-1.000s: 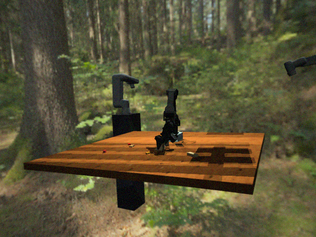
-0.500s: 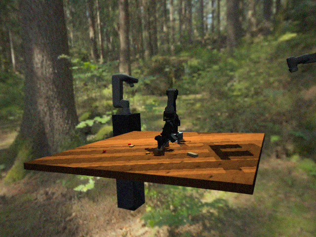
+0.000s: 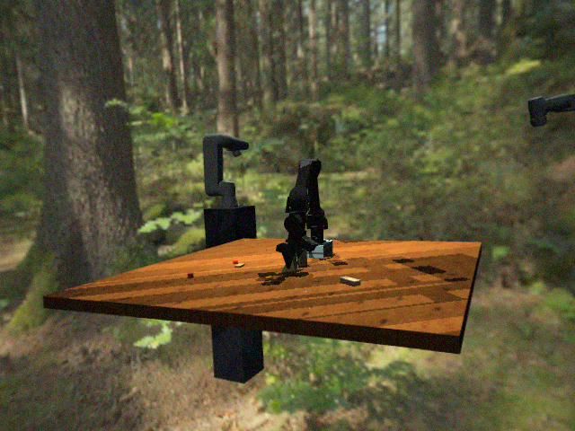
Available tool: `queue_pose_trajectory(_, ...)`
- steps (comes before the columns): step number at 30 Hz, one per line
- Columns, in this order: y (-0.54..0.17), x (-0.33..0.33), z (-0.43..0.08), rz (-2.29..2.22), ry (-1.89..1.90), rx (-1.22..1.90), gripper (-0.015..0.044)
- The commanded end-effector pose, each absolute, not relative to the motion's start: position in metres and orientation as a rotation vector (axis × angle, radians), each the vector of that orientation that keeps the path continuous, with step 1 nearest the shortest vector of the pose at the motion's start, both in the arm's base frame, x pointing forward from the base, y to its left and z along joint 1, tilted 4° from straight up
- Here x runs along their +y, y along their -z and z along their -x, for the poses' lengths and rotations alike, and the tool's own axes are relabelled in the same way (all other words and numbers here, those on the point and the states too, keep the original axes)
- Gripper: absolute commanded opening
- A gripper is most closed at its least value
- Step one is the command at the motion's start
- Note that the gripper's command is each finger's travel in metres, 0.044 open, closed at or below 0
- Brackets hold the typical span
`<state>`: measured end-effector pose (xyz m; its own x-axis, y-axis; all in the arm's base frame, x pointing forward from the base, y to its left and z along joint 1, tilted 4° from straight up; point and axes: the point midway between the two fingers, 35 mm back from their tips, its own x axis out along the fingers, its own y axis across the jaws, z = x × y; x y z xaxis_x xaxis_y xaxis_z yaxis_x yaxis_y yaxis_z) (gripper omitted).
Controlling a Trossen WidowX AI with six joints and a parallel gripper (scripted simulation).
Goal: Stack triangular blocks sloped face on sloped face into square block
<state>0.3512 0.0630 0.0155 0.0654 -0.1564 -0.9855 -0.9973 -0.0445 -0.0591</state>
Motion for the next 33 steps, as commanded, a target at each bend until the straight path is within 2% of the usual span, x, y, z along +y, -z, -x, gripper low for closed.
queue_pose_trajectory(1, -0.019, 0.058, -0.350, 1.321, -1.164, 1.192, 0.0000)
queue_pose_trajectory(33, -0.025, 0.003, -0.352, 0.696, -1.498, 0.581, 0.0000)
